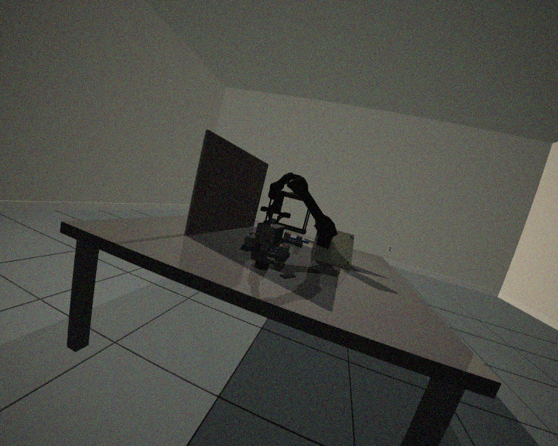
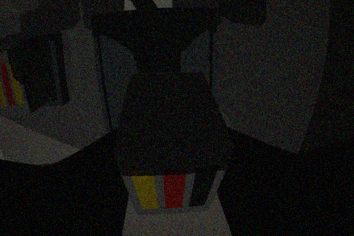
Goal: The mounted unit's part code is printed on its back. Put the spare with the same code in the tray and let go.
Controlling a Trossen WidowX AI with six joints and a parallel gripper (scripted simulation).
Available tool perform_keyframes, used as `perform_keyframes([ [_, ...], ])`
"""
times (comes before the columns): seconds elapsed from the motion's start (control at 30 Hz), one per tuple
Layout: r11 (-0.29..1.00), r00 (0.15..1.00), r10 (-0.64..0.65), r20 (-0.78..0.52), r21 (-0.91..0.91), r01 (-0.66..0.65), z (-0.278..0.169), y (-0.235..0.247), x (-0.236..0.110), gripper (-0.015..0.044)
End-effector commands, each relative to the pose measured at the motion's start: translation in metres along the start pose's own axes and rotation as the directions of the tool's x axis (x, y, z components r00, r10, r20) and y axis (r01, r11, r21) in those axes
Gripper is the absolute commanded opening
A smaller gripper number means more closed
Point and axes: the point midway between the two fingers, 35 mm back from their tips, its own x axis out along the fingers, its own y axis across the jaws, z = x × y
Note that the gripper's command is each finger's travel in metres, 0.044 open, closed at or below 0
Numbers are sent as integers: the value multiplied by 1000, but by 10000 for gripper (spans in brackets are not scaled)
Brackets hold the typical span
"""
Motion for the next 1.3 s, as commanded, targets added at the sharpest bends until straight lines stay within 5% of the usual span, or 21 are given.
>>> perform_keyframes([
  [0.0, 1000, 1000, 1, 7, 5, -1, 1, 1, 6, 0],
  [1.27, 1000, 1000, 1, 9, 4, -1, 4, 4, 34, 0],
])
